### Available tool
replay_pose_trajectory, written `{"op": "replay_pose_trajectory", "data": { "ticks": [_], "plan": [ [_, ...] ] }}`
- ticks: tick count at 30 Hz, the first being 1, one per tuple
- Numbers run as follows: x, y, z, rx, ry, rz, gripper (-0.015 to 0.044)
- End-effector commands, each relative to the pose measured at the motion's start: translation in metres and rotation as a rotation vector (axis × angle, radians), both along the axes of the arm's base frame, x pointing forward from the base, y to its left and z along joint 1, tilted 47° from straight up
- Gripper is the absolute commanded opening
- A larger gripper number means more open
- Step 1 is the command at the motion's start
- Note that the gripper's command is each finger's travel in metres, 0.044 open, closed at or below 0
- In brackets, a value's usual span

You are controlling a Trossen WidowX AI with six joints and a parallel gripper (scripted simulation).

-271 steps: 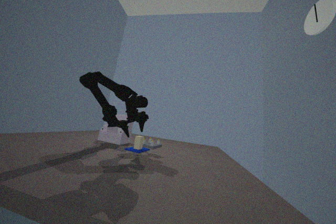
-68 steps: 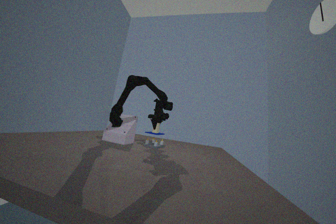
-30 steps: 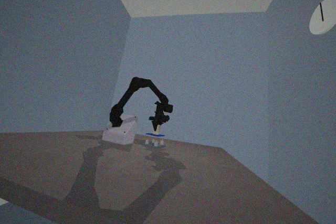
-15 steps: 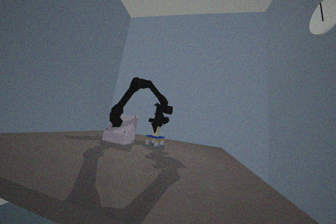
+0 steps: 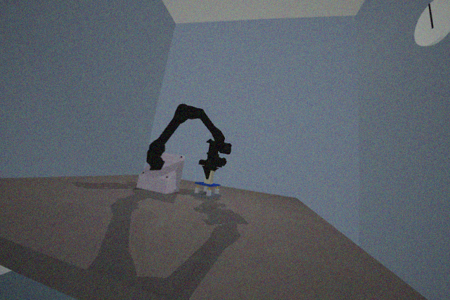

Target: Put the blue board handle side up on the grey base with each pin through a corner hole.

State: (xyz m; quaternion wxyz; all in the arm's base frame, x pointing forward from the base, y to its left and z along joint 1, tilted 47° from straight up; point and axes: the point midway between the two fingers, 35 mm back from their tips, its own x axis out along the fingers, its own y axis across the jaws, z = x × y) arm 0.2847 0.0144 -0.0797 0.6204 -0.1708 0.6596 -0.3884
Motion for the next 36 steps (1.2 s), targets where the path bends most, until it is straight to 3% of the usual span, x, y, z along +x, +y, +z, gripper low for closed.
{"op": "replay_pose_trajectory", "data": {
  "ticks": [1, 32, 36],
  "plan": [
    [0.0009, 0.0008, 0.0005, 0.001, -0.003, 0.001, 0.0000],
    [-0.0014, -0.0079, -0.0078, 0.001, 0.002, 0.006, 0.0000],
    [-0.0016, -0.0070, -0.0068, 0.003, 0.000, 0.000, 0.0105]
  ]
}}
